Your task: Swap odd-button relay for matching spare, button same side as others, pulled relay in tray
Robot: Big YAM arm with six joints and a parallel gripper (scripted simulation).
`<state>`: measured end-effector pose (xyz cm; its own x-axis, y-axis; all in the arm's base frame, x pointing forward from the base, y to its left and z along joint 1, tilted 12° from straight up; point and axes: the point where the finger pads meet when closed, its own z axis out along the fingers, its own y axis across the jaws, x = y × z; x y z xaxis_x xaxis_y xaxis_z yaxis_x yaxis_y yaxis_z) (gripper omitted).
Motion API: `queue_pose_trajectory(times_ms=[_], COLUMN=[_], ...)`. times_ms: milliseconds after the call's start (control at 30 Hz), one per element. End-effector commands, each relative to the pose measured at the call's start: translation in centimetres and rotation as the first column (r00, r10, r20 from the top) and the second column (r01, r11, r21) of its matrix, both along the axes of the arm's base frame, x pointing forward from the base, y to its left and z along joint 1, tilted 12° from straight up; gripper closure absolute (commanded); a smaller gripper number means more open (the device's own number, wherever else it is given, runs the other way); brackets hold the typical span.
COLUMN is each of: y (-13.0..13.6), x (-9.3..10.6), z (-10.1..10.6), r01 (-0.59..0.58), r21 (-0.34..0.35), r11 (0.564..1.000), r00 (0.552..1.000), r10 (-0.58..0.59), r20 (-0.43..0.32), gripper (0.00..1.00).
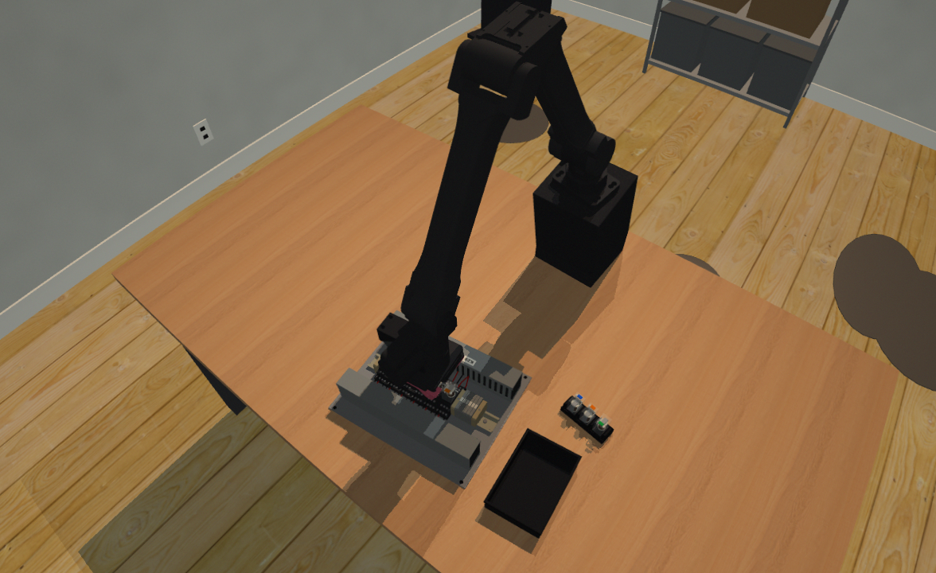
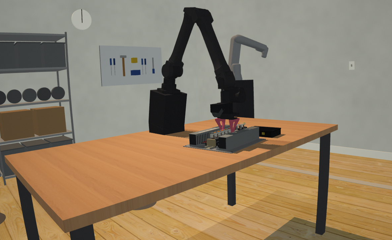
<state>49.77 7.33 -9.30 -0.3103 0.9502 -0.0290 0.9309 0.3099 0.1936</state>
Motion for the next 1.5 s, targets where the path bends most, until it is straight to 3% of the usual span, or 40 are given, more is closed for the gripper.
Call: queue_pose_trajectory(times_ms=[0, 1467], y=[0.44, 0.47], x=[1.56, 1.67], z=[0.35, 0.79], r01=[0.006, 0.006], r21=[0.003, 0.005], r11=[1.000, 1.000], r00=[0.999, 0.999], r10=[-0.006, -0.007], r20=[0.032, 0.039], gripper=[0.41, 0.41])
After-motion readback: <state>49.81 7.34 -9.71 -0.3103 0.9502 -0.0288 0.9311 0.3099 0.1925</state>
